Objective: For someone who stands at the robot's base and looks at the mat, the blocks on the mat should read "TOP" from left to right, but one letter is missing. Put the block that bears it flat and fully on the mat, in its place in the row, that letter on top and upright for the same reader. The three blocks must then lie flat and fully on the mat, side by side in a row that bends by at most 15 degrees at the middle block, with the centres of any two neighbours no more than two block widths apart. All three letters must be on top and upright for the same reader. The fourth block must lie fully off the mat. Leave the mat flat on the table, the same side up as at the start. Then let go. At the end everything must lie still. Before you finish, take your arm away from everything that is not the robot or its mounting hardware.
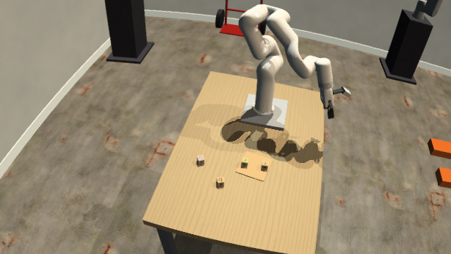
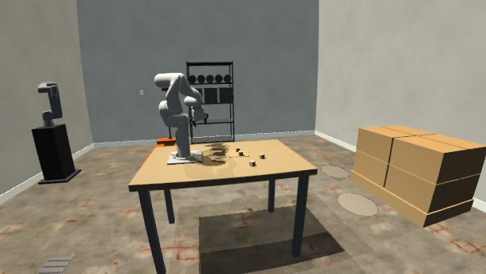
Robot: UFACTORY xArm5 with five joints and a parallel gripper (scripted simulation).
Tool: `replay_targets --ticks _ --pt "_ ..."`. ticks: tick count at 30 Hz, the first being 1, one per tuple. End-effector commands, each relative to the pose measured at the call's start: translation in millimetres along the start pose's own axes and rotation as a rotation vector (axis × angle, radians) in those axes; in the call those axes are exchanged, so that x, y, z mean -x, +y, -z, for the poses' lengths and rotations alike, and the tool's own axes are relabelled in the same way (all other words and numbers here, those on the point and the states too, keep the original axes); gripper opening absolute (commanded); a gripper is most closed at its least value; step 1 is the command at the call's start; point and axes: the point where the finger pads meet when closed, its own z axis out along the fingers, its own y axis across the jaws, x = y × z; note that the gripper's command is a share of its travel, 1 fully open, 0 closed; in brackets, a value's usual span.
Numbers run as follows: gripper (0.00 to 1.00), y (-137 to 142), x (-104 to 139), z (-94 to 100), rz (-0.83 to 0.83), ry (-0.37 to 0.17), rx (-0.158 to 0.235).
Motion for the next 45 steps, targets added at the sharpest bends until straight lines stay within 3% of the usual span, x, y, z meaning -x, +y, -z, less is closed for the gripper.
replay_targets --ticks 1,19,25,32,34,36,37,45 --pt "1.00 0.8 -1.2 1.0 0.000 0.003 0.002" --pt "1.00 1.1 -1.1 1.0 0.001 0.002 0.002" --pt "1.00 14.6 2.5 0.4 0.047 -0.042 -0.018" --pt "1.00 60.0 20.3 -0.8 0.202 -0.172 -0.120" --pt "1.00 60.0 20.3 -0.8 0.202 -0.172 -0.120" --pt "1.00 78.5 30.3 -0.8 0.266 -0.214 -0.177" --pt "1.00 78.5 30.3 -0.8 0.266 -0.214 -0.177" --pt "1.00 123.5 63.3 0.5 0.423 -0.278 -0.359"
